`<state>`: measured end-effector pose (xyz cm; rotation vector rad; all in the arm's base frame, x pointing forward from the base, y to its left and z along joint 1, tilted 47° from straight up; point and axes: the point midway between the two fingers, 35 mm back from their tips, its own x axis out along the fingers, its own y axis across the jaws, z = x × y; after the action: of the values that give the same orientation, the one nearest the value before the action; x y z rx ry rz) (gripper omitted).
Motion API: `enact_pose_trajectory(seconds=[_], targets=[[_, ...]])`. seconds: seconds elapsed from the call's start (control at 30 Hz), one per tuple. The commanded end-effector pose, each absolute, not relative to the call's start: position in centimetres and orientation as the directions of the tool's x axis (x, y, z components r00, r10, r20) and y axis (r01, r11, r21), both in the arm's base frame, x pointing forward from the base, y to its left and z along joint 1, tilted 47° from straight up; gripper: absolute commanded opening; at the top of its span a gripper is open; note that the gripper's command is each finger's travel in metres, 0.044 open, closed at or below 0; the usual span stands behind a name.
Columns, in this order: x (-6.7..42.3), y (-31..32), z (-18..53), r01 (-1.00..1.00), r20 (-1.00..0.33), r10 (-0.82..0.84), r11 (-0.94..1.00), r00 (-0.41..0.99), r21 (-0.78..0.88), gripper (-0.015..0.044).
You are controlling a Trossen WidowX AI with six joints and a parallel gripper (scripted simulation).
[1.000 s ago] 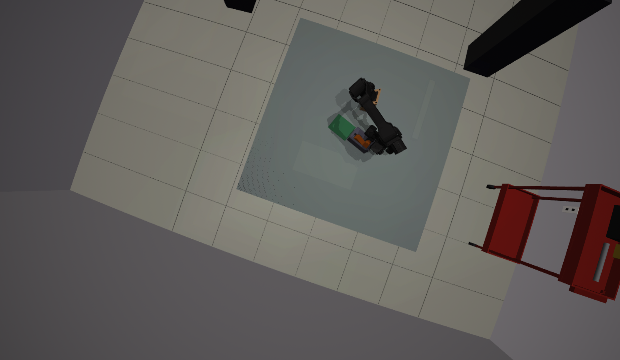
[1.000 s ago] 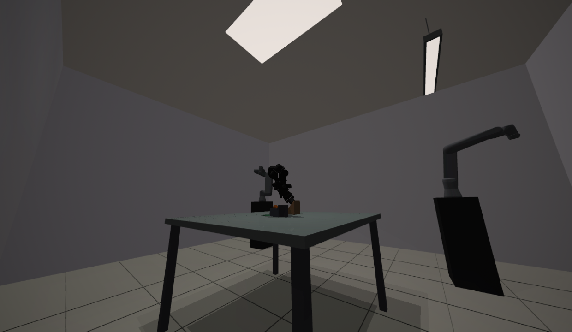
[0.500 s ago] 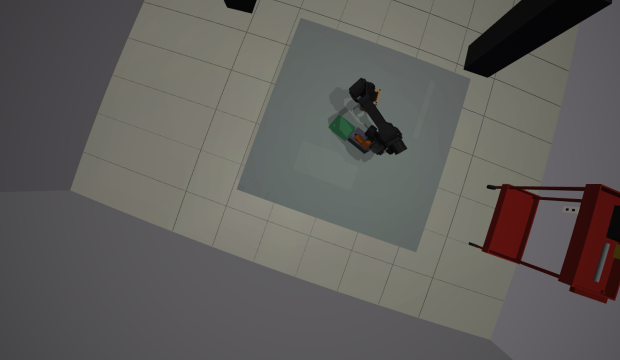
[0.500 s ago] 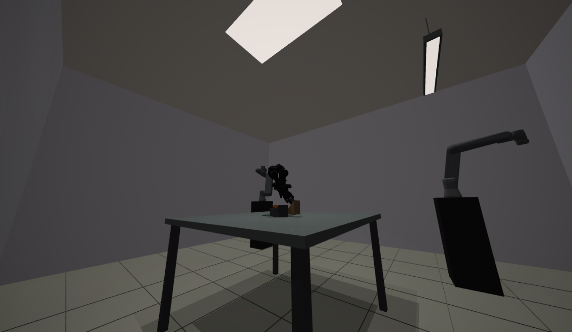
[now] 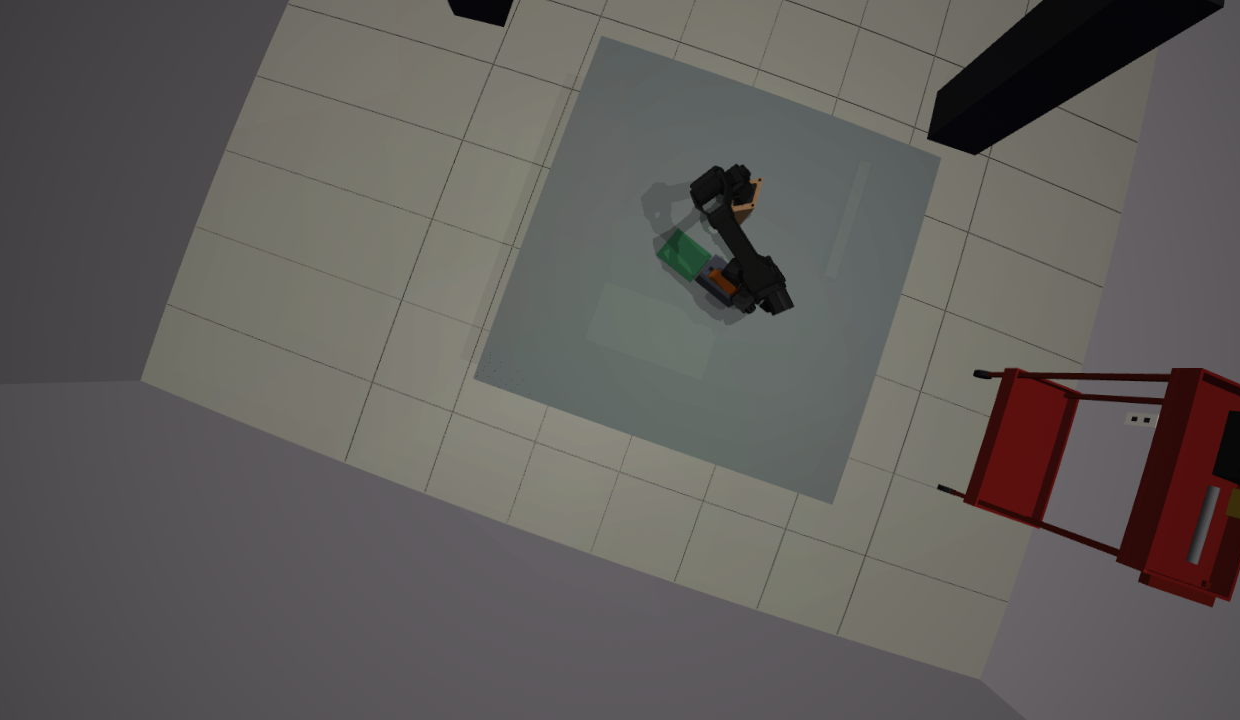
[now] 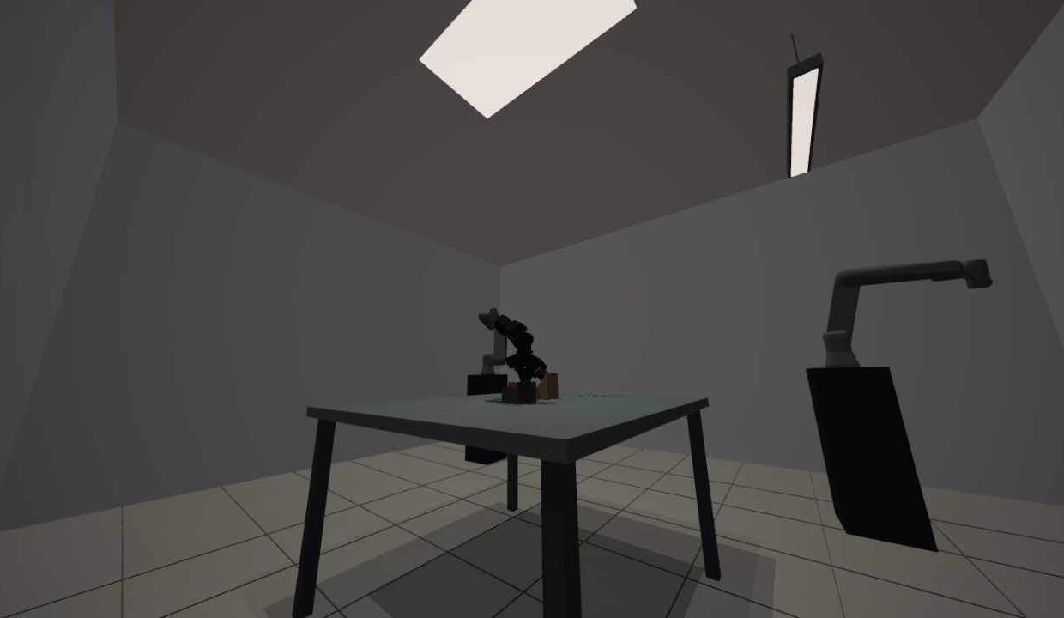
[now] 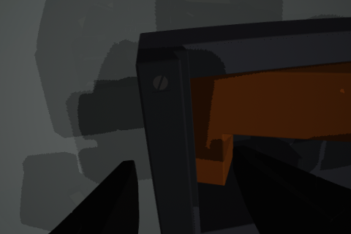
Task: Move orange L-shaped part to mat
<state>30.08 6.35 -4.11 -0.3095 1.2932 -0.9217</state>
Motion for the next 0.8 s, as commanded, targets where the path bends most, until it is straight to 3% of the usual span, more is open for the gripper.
enact_pose_trajectory(seconds=[0.0,0.77], targets=[[30.1,6.1,-4.6,0.404,-0.685,-0.729,0.628,0.005,-0.665,0.0180],[30.1,3.6,-6.9,0.404,-0.684,-0.730,0.627,0.006,-0.666,0.0180]])
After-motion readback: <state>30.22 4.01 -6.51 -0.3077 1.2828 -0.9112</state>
